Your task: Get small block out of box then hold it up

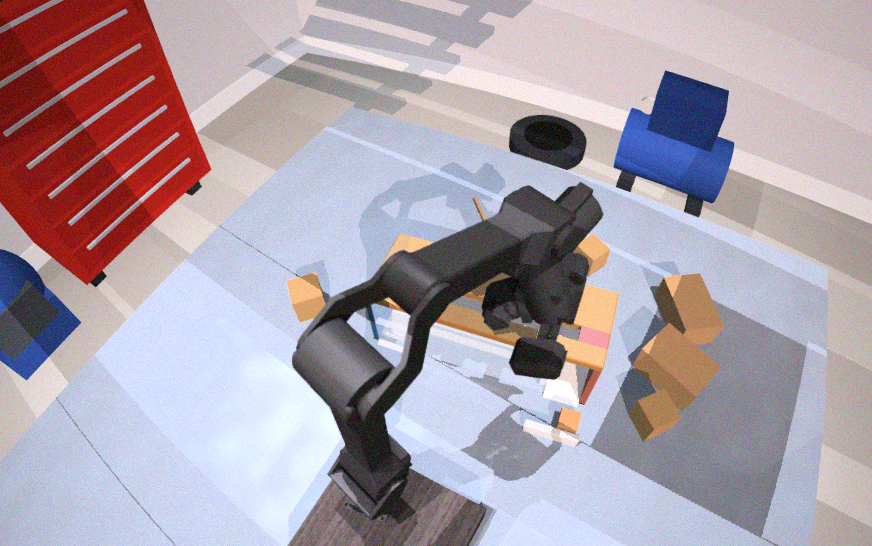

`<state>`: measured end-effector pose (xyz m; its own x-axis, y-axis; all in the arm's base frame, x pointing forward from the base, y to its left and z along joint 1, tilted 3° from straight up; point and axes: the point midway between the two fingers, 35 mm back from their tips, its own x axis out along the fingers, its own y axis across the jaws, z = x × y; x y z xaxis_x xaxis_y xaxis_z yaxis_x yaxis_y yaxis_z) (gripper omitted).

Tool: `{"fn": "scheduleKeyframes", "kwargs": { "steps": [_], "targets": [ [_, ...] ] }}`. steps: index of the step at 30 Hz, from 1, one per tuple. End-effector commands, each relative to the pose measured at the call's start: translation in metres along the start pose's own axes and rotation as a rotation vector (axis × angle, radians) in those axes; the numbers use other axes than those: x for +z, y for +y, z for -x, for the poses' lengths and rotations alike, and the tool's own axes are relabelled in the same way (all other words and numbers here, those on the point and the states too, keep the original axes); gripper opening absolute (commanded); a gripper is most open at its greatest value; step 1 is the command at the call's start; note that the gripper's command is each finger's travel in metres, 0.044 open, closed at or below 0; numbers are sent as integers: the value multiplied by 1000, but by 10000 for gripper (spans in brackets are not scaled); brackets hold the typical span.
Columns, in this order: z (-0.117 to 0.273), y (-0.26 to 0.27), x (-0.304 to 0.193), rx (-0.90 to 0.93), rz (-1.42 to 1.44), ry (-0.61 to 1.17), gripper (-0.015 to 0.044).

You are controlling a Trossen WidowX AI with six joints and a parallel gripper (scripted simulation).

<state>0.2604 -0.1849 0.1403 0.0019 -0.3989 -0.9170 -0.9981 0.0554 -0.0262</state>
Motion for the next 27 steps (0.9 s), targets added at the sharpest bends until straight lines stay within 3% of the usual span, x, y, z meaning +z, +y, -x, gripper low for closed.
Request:
{"fn": "scheduleKeyframes", "kwargs": {
  "steps": [1, 4, 20, 27],
  "targets": [
    [-3, 1, 0, 1, -71, -8, 348],
    [-4, 5, -5, -4, -388, -40, 285],
    [-9, 26, -28, 142, -2159, -256, 285],
    [-10, 30, -33, 255, -2629, -310, 285]
  ]
}}
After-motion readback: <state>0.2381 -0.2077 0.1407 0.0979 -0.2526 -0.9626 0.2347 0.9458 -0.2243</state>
